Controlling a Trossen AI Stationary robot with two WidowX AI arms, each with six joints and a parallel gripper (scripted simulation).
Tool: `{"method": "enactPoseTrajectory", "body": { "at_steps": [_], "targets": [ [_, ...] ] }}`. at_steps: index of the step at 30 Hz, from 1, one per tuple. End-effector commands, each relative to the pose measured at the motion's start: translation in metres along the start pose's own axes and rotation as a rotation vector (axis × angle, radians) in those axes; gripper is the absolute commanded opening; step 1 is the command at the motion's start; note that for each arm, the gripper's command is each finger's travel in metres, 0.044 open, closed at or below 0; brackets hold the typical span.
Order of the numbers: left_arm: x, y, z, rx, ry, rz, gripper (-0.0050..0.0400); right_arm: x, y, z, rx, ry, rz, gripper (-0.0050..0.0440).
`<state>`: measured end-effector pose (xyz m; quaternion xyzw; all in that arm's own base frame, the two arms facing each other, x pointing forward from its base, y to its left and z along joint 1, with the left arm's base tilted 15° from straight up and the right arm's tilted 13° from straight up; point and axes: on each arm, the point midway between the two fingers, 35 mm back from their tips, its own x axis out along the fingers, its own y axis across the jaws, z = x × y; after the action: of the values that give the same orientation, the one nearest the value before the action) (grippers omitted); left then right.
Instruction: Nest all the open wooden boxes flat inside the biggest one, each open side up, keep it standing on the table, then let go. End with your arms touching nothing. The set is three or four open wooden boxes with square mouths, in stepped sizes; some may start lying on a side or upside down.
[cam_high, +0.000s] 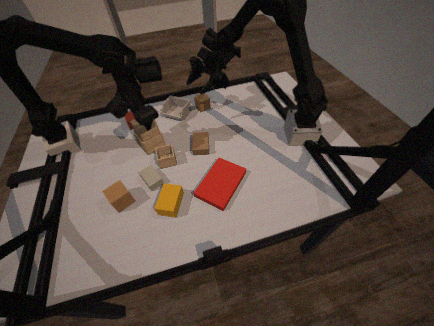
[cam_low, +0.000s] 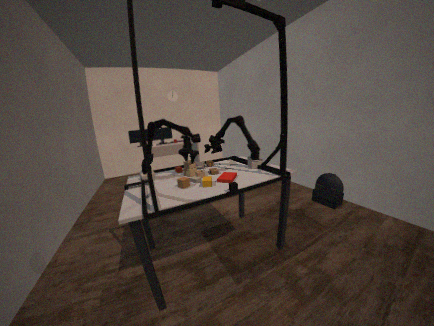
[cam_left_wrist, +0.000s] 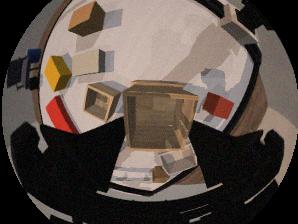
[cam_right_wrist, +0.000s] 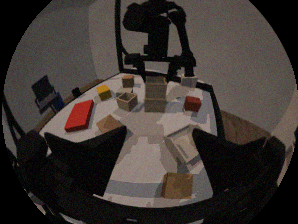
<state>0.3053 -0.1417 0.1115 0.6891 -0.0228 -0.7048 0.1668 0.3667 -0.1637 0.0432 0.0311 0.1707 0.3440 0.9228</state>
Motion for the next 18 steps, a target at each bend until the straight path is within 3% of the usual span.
{"method": "enactPoseTrajectory", "body": {
  "at_steps": [1,18],
  "targets": [
    [0.0018,-0.001,0.002,-0.006,-0.005,-0.001,0.0,0.0001,0.0,0.0009,-0.007,-0.005,0.002,0.04],
    [0.0016,-0.0021,0.004,-0.006,-0.005,-0.001,0.0,0.0001,0.0,0.0009,-0.007,-0.005,0.002,0.04]
  ]
}}
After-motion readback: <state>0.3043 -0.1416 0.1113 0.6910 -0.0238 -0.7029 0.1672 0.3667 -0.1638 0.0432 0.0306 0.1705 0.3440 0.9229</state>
